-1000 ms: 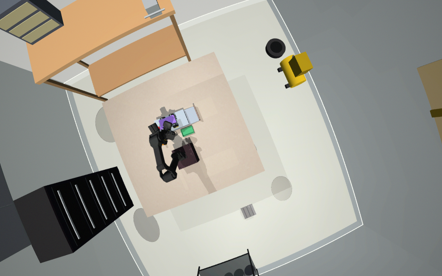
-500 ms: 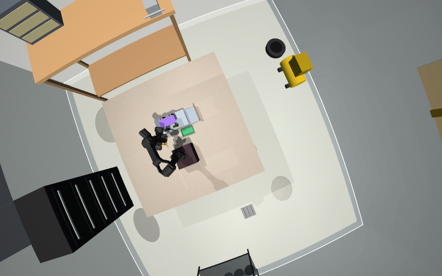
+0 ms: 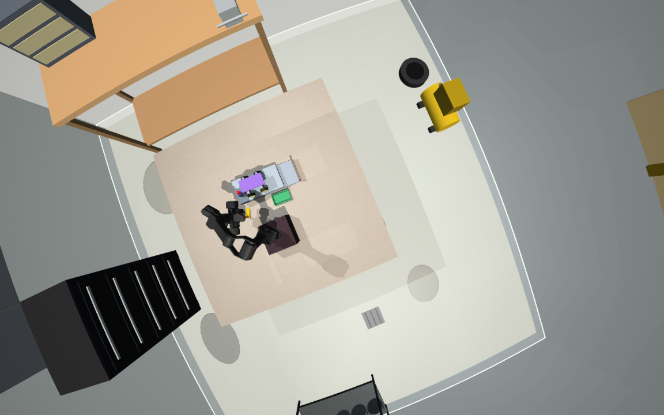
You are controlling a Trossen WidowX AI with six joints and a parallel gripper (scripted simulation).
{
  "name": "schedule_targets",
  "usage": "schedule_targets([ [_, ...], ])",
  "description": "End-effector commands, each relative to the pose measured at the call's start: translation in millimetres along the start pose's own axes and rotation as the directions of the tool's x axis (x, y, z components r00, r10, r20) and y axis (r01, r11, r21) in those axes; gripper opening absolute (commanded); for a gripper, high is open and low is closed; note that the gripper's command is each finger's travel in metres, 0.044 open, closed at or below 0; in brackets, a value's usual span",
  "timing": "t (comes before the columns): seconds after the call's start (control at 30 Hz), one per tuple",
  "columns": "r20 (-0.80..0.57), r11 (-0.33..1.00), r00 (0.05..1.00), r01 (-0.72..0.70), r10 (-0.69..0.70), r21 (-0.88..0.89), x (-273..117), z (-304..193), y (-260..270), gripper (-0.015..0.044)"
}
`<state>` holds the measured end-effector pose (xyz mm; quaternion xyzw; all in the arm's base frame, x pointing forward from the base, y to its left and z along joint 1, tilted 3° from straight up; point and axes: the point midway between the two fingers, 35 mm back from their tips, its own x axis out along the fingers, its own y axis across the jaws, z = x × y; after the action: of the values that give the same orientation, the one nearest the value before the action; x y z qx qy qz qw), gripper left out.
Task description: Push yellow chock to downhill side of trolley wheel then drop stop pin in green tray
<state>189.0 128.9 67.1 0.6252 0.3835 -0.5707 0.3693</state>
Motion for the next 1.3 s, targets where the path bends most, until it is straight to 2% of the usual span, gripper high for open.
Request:
schedule_targets([
  [0.0,0.001,1.0,1.0,0.006,-0.006,0.002,12,0,-1,0.019],
  [0.27,0.002,1.0,1.0,0.007,-0.007,0.002,40,0,-2,0.019],
  [1.27,0.002,1.0,1.0,0.007,-0.007,0.002,75,0,-3,0.019],
])
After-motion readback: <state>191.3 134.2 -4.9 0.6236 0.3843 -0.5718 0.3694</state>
